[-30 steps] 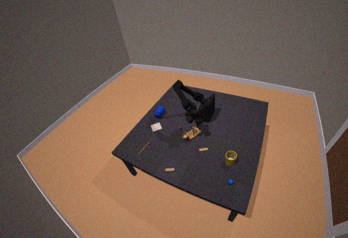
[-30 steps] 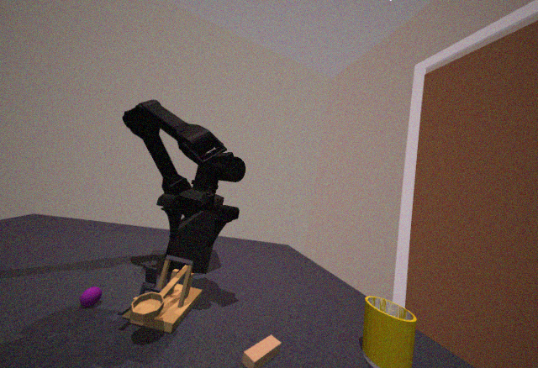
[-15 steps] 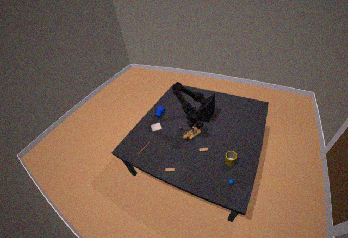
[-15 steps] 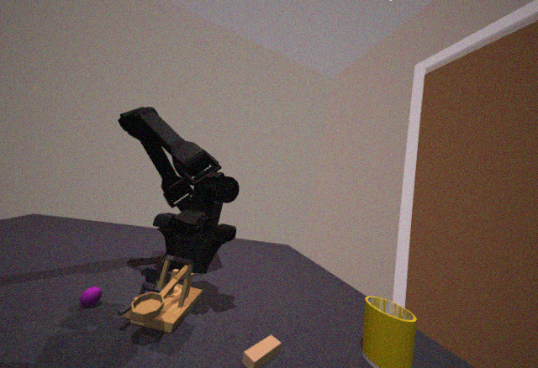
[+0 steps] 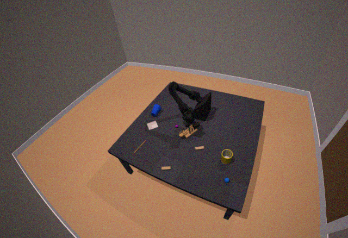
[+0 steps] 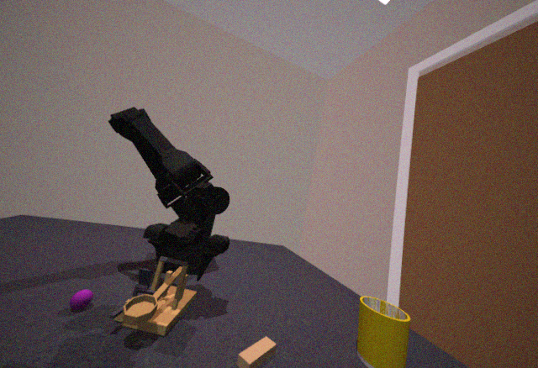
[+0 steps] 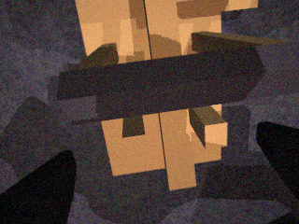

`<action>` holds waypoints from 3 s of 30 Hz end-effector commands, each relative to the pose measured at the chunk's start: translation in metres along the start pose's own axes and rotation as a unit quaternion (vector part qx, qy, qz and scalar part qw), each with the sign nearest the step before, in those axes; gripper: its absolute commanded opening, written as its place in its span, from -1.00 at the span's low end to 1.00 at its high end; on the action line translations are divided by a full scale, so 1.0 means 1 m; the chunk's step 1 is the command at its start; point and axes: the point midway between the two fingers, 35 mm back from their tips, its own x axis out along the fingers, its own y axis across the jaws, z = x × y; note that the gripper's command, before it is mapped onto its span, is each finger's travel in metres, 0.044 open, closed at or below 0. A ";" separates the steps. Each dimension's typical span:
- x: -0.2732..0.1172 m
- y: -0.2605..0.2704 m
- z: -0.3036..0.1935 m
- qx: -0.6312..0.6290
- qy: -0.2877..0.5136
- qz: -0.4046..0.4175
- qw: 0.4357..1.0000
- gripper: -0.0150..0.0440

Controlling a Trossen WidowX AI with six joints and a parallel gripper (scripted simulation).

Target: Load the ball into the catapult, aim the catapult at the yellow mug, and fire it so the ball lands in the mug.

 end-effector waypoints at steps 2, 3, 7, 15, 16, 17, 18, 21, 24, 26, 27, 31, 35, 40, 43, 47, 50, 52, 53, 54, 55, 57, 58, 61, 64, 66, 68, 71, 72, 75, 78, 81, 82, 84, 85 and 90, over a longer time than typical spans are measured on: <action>0.012 -0.002 -0.003 -0.005 0.003 -0.006 1.000 1.00; 0.014 -0.002 -0.003 -0.005 0.003 -0.006 1.000 1.00; 0.020 -0.003 -0.003 -0.005 0.003 -0.006 1.000 1.00; 0.031 -0.004 -0.004 -0.005 0.002 -0.008 1.000 1.00; 0.031 -0.004 -0.004 -0.005 0.002 -0.008 1.000 1.00; 0.031 -0.004 -0.004 -0.005 0.002 -0.008 1.000 1.00; 0.031 -0.004 -0.004 -0.005 0.002 -0.008 1.000 1.00; 0.027 -0.002 -0.002 -0.001 0.001 -0.003 1.000 0.91; 0.027 -0.002 -0.002 -0.001 0.001 -0.003 1.000 0.64; 0.027 -0.002 -0.002 -0.001 0.001 -0.003 1.000 0.47; 0.027 -0.002 -0.002 -0.001 0.001 -0.003 1.000 0.38; 0.027 -0.002 -0.002 -0.001 0.001 -0.003 1.000 0.02; 0.027 -0.002 -0.002 -0.001 0.001 -0.003 1.000 -0.14; 0.003 -0.001 -0.002 -0.002 0.001 -0.003 1.000 -0.45; -0.023 -0.002 -0.002 -0.002 0.001 -0.004 1.000 -0.49; -0.023 0.002 -0.004 0.008 0.001 -0.003 1.000 -0.49; -0.026 0.021 -0.012 0.052 0.003 0.002 0.999 -0.49; -0.027 0.035 -0.018 0.084 0.004 0.005 0.996 -0.49; -0.028 0.042 -0.021 0.100 0.004 0.007 0.995 -0.49; -0.029 0.048 -0.025 0.115 0.005 0.008 0.993 -0.49; -0.029 0.055 -0.029 0.131 0.006 0.009 0.991 -0.49; -0.031 0.067 -0.037 0.163 0.007 0.010 0.987 -0.49; -0.031 0.074 -0.041 0.179 0.008 0.011 0.984 -0.49; -0.032 0.092 -0.054 0.226 0.010 0.011 0.974 -0.49; -0.032 0.110 -0.069 0.274 0.011 0.011 0.962 -0.49; -0.032 0.121 -0.079 0.305 0.012 0.010 0.952 -0.49; -0.031 0.132 -0.089 0.336 0.012 0.008 0.942 -0.49; -0.030 0.148 -0.106 0.383 0.011 0.005 0.924 -0.49; -0.029 0.154 -0.111 0.398 0.010 0.004 0.917 -0.49; -0.026 0.170 -0.128 0.444 0.008 0.001 0.896 -0.49; -0.022 0.183 -0.140 0.478 0.005 -0.002 0.878 -0.49; -0.022 0.186 -0.139 0.481 0.005 -0.002 0.877 -0.49; -0.022 0.187 -0.138 0.481 0.005 -0.002 0.877 -0.49; -0.022 0.188 -0.138 0.481 0.005 -0.002 0.876 -0.49; -0.022 0.188 -0.138 0.481 0.005 -0.002 0.876 -0.49; -0.022 0.188 -0.138 0.481 0.005 -0.002 0.876 -0.49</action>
